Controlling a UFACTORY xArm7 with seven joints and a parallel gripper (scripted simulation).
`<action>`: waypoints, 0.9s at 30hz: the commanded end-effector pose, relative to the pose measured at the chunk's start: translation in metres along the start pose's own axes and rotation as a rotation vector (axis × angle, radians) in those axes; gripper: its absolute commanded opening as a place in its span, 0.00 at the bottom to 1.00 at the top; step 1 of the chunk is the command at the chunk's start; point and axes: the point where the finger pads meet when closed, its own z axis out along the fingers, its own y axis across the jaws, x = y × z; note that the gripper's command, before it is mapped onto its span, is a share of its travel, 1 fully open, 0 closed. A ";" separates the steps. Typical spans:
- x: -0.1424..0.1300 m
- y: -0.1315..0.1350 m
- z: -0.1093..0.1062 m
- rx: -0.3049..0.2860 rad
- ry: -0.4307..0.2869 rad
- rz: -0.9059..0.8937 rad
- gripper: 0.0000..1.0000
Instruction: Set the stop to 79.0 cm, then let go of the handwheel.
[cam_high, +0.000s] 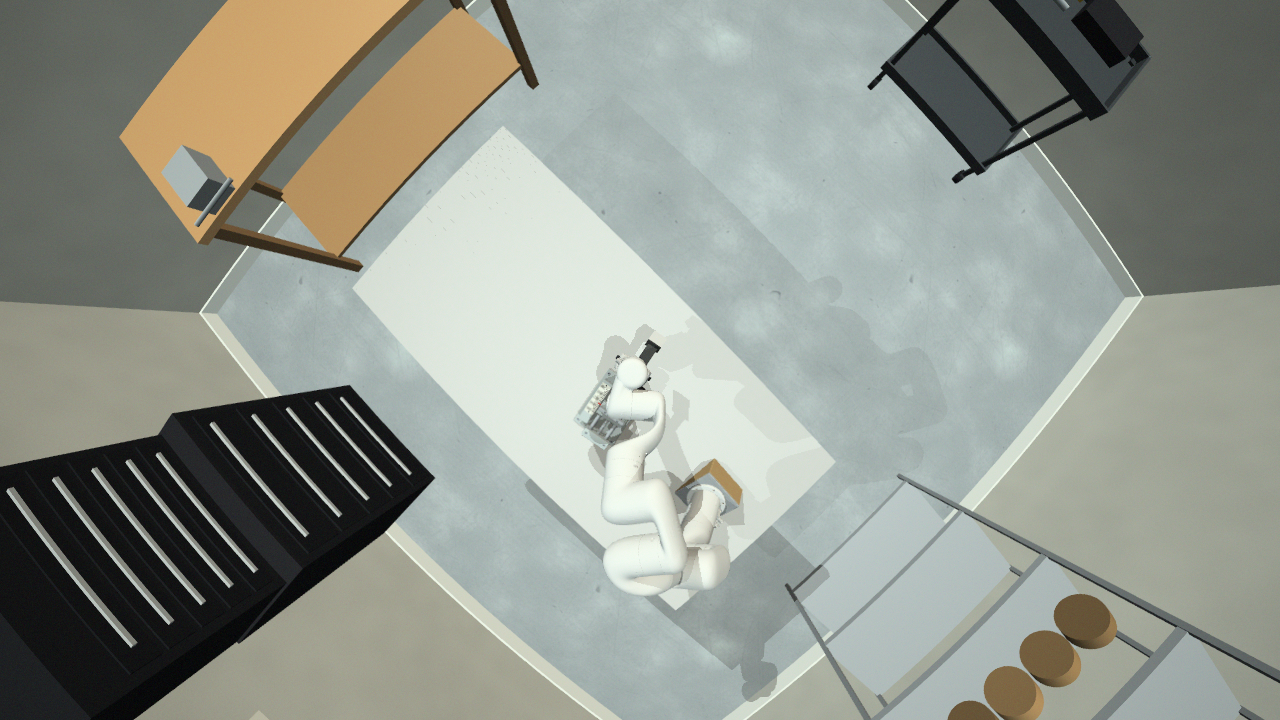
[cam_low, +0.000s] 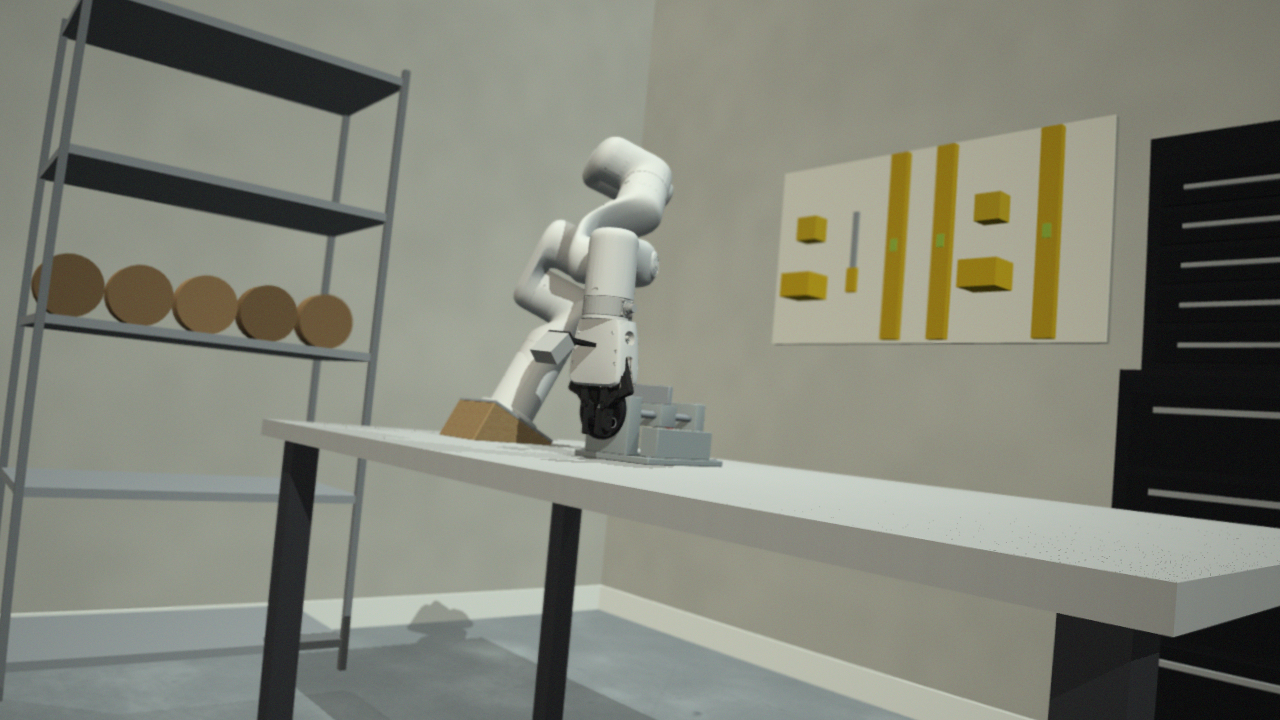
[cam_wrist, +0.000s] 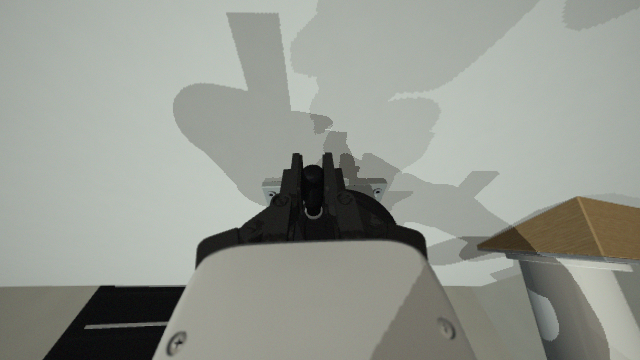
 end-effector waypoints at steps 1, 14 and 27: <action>0.001 -0.002 -0.004 0.002 0.003 0.001 0.06; 0.001 -0.004 -0.011 0.002 0.003 0.001 0.06; 0.001 -0.005 -0.019 0.002 0.003 0.001 0.06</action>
